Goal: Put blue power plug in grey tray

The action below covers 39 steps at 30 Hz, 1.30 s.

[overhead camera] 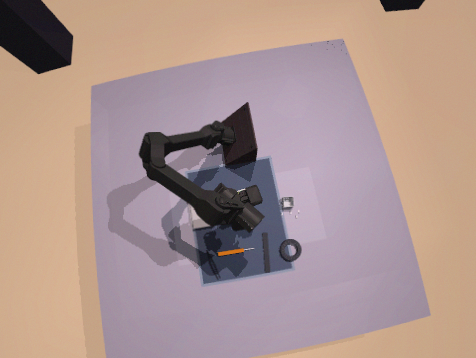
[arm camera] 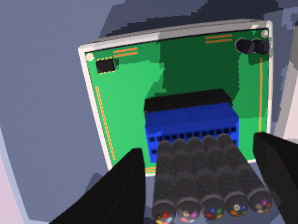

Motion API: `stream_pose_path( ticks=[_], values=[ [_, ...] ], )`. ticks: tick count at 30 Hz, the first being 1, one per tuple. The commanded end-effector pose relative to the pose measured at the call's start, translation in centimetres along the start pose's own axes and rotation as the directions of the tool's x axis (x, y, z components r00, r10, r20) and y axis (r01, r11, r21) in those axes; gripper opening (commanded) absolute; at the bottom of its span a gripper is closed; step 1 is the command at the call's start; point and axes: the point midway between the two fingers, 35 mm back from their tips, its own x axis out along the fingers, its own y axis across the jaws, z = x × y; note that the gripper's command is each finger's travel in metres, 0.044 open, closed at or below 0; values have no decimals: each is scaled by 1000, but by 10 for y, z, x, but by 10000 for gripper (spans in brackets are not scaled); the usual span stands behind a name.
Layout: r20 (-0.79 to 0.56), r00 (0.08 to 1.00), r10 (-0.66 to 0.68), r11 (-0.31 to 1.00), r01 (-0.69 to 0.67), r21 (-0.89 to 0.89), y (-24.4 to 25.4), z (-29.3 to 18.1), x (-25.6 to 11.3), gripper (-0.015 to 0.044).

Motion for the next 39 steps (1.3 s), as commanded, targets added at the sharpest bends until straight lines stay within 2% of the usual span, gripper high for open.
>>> stream_pose_path(
  ticks=[1,8,22,30,39],
  values=[
    [1,1000,-3,1000,3,-5,0,0,2,171],
    [1,1000,-3,1000,3,-5,0,0,2,0],
    [1,1000,-5,1000,5,-6,0,-1,-8,0],
    [1,996,-92,996,92,-6,8,-1,-16,0],
    [0,994,109,994,-109,-6,-10,0,-17,0]
  ],
)
